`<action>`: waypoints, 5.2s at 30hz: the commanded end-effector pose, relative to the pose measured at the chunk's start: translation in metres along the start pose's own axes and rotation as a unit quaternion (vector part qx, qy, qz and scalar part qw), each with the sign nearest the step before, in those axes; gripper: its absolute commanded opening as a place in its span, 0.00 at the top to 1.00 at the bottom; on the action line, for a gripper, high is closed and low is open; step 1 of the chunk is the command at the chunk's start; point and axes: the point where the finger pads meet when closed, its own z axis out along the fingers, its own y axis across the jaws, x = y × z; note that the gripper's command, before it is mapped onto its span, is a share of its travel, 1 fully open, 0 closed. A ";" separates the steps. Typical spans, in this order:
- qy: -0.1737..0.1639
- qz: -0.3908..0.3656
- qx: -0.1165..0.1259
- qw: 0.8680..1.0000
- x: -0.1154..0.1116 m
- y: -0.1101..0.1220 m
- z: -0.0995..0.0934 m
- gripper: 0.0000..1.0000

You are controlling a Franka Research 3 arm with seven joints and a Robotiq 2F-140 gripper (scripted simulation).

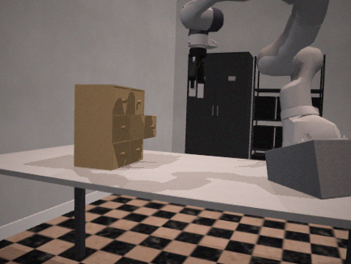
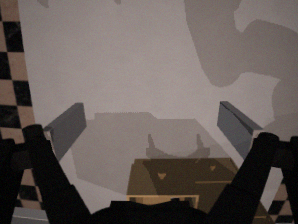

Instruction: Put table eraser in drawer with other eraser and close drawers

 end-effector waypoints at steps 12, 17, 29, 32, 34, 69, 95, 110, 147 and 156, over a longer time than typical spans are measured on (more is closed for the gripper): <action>-0.001 -0.002 -0.002 1.000 0.049 0.018 0.008 0.00; -0.001 -0.002 -0.002 1.000 0.049 0.018 0.008 0.00; -0.067 -0.002 -0.002 0.998 0.034 0.018 0.023 0.00; -0.096 -0.002 -0.002 0.995 0.027 0.018 0.030 0.00; -0.129 -0.002 -0.003 0.992 0.019 0.019 0.038 0.00; -0.421 -0.001 -0.003 0.907 -0.052 0.019 0.108 0.00; -0.423 -0.001 -0.003 0.906 -0.053 0.019 0.108 1.00; -0.423 -0.001 -0.003 0.906 -0.070 0.019 0.113 1.00; -0.423 -0.001 -0.003 0.906 -0.118 0.019 0.128 1.00; -0.423 -0.001 -0.003 0.906 -0.118 0.019 0.128 1.00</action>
